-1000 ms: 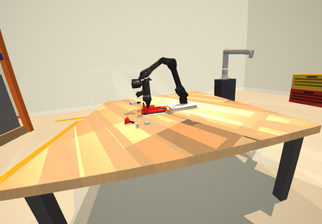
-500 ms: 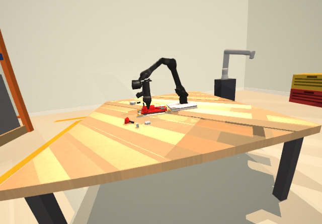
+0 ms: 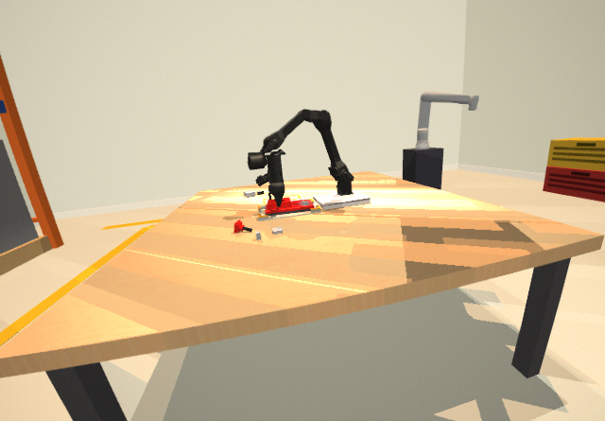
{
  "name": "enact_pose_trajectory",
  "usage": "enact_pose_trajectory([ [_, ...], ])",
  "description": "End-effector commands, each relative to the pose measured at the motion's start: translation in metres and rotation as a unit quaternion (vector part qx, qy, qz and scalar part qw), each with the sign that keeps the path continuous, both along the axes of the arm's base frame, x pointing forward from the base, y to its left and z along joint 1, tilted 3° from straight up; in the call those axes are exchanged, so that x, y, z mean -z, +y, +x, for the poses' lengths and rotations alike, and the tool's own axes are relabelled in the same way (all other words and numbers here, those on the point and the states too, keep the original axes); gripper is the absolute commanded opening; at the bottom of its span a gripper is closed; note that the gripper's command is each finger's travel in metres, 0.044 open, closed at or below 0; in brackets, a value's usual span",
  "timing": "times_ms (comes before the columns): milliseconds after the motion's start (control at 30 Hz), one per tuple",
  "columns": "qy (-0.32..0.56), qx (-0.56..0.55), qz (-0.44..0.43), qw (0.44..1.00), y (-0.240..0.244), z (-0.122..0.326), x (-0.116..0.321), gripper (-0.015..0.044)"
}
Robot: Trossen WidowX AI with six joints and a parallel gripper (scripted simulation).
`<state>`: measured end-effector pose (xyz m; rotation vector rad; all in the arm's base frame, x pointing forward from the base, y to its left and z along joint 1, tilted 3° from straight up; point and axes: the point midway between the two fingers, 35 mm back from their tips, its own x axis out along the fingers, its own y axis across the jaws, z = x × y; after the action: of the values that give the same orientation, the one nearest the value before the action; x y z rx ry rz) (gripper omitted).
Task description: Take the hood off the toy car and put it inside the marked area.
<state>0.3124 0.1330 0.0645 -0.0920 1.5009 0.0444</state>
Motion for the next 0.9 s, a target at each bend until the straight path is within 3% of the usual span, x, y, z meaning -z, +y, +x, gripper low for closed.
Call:
enact_pose_trajectory([
  [0,0.005,-0.003,-0.001,1.0,-0.0006,-0.0022,0.0039,0.044],
  [67,0.005,-0.003,-0.001,1.0,-0.0006,-0.0022,0.0039,0.044],
  [200,0.001,0.0,0.0,1.0,-0.0002,-0.0003,0.0008,0.0335],
  [500,0.001,0.0,0.0,1.0,-0.0002,-0.0003,0.0008,0.0275],
  [867,0.001,0.0,0.0,1.0,0.0001,-0.0004,-0.0046,0.0],
])
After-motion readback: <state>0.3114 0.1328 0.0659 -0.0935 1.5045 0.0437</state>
